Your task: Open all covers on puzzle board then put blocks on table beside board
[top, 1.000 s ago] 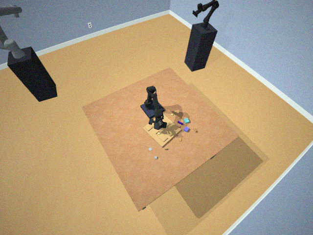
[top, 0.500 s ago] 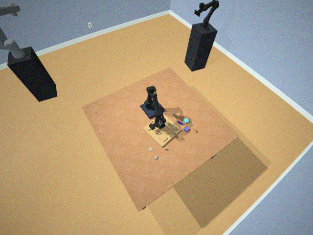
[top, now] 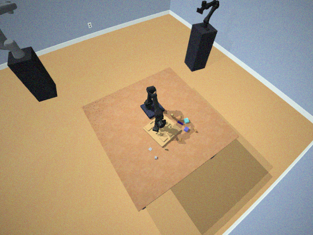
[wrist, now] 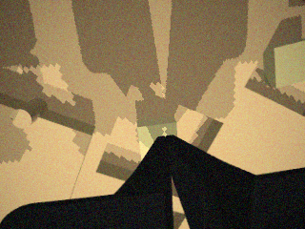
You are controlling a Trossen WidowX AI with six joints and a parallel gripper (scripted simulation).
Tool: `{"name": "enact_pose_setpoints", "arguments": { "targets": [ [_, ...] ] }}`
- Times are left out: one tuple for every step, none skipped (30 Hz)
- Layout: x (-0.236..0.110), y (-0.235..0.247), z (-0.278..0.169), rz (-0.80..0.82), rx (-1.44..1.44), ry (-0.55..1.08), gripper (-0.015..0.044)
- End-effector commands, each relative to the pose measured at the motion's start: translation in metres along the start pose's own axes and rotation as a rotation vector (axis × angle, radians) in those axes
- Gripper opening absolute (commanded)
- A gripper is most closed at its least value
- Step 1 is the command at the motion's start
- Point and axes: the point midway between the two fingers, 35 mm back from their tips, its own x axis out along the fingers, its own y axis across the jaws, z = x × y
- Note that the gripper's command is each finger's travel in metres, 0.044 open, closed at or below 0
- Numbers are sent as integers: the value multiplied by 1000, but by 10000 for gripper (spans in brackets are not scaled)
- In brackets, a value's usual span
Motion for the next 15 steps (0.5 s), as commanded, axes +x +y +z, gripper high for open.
{"name": "enact_pose_setpoints", "arguments": {
  "targets": [
    [2, 1, -2, 1, -16, 8, 0],
    [2, 1, -2, 1, -16, 8, 0],
    [2, 1, -2, 1, -16, 8, 0],
    [2, 1, -2, 1, -16, 8, 0],
    [2, 1, -2, 1, -16, 8, 0],
    [2, 1, -2, 1, -16, 8, 0],
    [0, 0, 0, 0, -11, 0, 0],
    [-1, 0, 0, 0, -11, 0, 0],
    [-1, 0, 0, 0, -11, 1, 0],
    [-2, 0, 0, 0, -12, 1, 0],
    [-3, 1, 0, 0, -12, 2, 0],
    [-4, 1, 1, 0, -12, 2, 0],
    [-5, 1, 1, 0, -13, 3, 0],
    [-5, 1, 1, 0, 4, 3, 0],
    [-5, 1, 1, 0, 37, 3, 0]
  ]
}}
